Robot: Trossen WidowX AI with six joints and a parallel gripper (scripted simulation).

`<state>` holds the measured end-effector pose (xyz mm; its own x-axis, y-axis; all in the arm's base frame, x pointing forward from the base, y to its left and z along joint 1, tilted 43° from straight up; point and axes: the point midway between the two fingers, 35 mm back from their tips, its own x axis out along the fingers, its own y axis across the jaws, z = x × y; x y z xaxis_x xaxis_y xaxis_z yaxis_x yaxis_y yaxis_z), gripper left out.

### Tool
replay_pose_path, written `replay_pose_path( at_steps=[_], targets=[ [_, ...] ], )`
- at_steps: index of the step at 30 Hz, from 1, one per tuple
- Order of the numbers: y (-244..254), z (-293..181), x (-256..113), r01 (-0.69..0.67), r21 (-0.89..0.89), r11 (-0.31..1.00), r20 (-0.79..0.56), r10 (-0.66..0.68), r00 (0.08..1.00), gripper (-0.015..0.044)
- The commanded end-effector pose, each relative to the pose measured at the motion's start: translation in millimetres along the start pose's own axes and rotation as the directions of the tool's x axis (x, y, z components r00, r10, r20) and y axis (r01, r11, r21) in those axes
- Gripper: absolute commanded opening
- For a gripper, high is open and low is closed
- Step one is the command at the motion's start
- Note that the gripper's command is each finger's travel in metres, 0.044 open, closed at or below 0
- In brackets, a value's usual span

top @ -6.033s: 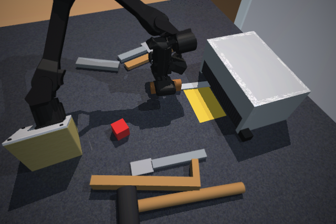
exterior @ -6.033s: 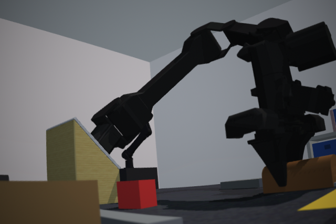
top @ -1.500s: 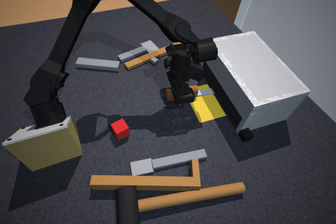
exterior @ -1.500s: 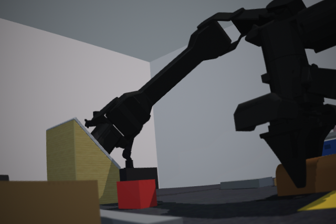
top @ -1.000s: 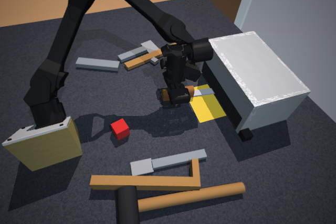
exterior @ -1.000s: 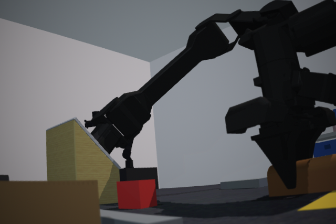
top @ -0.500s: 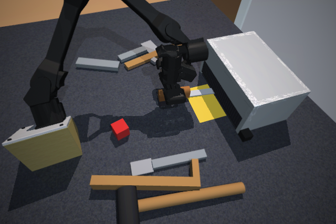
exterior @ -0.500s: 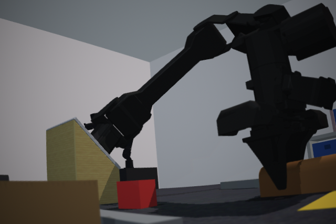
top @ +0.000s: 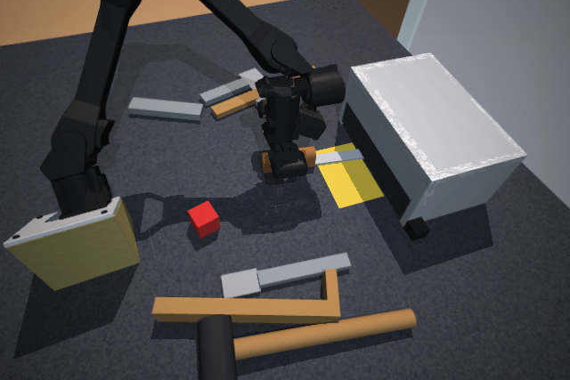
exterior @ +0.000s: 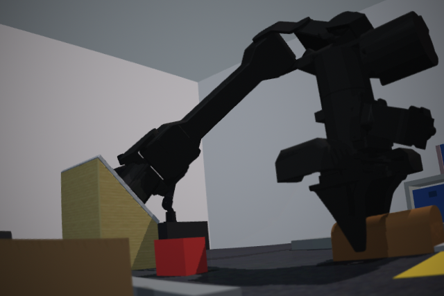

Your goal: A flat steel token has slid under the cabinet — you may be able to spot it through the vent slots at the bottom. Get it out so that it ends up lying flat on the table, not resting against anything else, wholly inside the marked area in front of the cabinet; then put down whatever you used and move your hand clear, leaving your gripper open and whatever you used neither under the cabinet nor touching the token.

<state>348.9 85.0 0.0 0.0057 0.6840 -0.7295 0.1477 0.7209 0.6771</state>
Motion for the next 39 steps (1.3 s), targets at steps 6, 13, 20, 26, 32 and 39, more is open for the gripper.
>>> replay_pose_path(
  at_steps=[6,13,20,26,32,39],
  targets=[
    [-0.2,-12.2,0.9,0.001,0.006,1.0,-0.004,-0.001,1.0,0.0],
    [0.1,-19.3,1.0,0.001,0.006,1.0,-0.005,-0.001,1.0,0.0],
    [0.4,-26.7,1.0,0.001,0.007,1.0,-0.005,-0.001,1.0,0.0],
    [0.7,-33.2,1.0,0.001,0.007,1.0,-0.005,-0.001,1.0,0.0],
    [1.0,-39.6,1.1,0.001,0.007,1.0,-0.006,-0.001,1.0,0.0],
    [1.3,-47.1,1.1,0.001,0.008,1.0,-0.006,-0.001,1.0,0.0]
  ],
)
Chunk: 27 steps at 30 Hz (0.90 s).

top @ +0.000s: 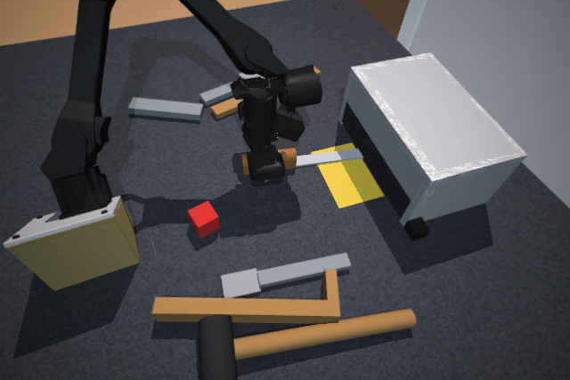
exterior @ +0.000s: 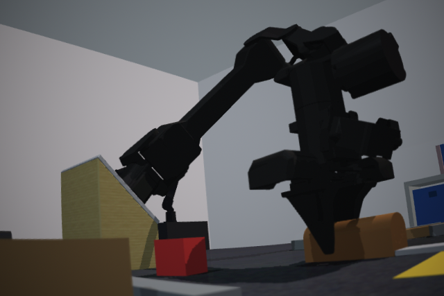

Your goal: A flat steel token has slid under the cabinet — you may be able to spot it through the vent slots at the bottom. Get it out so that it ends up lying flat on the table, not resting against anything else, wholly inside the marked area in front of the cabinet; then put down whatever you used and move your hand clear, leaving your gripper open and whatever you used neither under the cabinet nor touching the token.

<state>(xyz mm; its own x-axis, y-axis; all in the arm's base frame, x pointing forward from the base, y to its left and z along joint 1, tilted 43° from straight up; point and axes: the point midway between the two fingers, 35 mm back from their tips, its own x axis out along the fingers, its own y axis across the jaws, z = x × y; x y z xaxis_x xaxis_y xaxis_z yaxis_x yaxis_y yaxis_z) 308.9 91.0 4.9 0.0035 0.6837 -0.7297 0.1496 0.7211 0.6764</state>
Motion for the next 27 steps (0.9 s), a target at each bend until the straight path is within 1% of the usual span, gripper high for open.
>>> replay_pose_path(
  at_steps=[1,27],
  targets=[
    [-0.4,-7.6,0.8,0.0,0.006,1.0,-0.004,0.0,1.0,0.0],
    [0.9,-37.2,0.9,0.0,0.007,1.0,-0.006,0.0,1.0,0.0]
  ],
)
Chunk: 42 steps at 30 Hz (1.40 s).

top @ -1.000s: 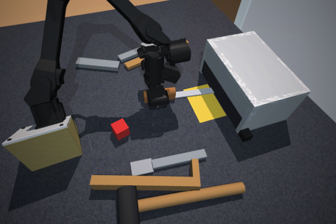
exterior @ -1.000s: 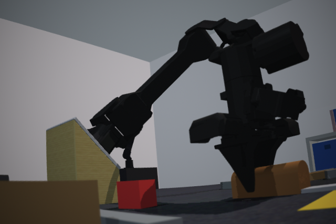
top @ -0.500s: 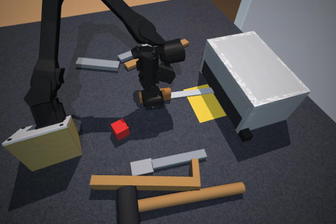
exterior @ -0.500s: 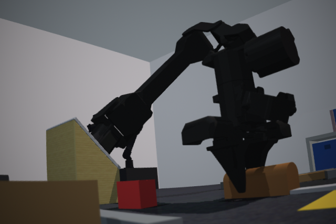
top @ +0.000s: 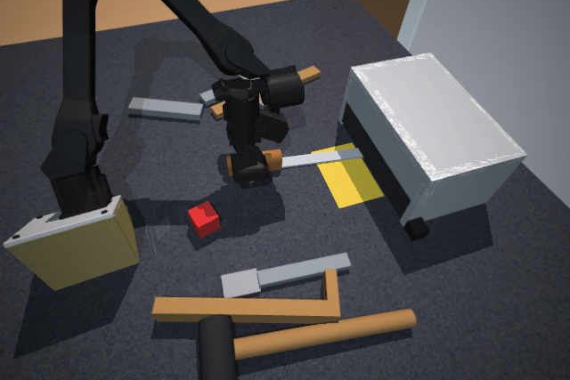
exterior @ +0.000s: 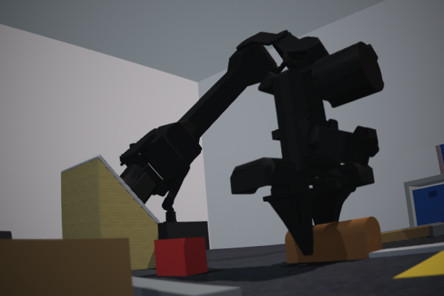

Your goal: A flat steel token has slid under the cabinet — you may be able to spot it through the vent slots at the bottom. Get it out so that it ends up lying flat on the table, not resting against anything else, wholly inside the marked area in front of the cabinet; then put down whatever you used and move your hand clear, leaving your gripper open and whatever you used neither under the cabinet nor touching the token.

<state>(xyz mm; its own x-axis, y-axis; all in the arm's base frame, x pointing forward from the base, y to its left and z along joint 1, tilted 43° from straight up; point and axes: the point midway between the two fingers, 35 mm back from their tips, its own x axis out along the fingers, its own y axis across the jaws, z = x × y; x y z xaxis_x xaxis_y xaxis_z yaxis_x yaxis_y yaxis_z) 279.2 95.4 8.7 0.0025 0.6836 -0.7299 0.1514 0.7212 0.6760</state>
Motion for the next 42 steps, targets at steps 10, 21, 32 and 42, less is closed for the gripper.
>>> replay_pose_path(
  at_steps=[10,21,32,42],
  targets=[
    [0.2,-18.8,0.8,0.0,0.006,1.0,-0.005,0.0,1.0,0.0],
    [0.9,-31.8,0.8,0.0,0.007,1.0,-0.006,0.0,1.0,0.0],
    [1.7,-45.1,1.0,0.0,0.007,1.0,-0.007,0.001,1.0,0.0],
    [4.8,-40.8,-0.3,0.0,0.029,1.0,-0.002,0.0,1.0,0.0]
  ],
)
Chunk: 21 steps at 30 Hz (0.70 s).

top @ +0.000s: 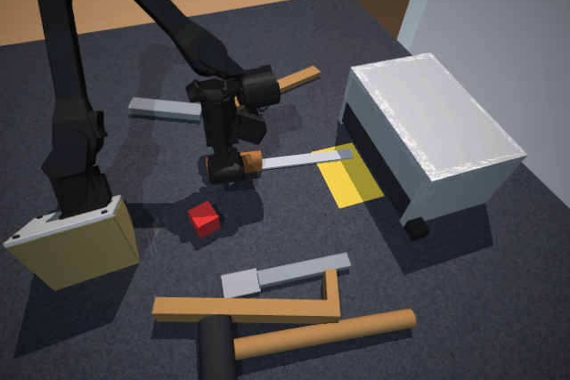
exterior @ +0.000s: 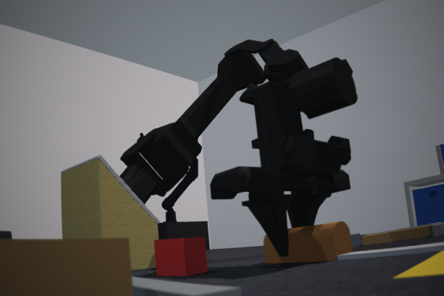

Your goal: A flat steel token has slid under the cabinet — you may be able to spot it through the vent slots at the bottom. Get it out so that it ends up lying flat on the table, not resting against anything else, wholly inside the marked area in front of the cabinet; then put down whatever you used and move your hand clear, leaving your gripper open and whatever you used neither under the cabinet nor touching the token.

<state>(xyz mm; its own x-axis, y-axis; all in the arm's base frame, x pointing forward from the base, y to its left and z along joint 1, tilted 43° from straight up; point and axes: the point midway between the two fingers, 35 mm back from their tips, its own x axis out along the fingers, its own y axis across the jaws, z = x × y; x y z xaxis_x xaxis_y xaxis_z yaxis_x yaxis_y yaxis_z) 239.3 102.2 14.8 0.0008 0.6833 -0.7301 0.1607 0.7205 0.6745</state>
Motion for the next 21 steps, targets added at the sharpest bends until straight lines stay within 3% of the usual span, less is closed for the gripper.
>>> replay_pose_path(
  at_steps=[1,21],
  targets=[
    [2.2,0.0,-0.5,0.0,0.026,1.0,-0.001,0.0,1.0,0.0],
    [25.8,-3.0,-3.2,-0.001,0.091,0.996,-0.004,0.002,1.0,0.0]
  ],
)
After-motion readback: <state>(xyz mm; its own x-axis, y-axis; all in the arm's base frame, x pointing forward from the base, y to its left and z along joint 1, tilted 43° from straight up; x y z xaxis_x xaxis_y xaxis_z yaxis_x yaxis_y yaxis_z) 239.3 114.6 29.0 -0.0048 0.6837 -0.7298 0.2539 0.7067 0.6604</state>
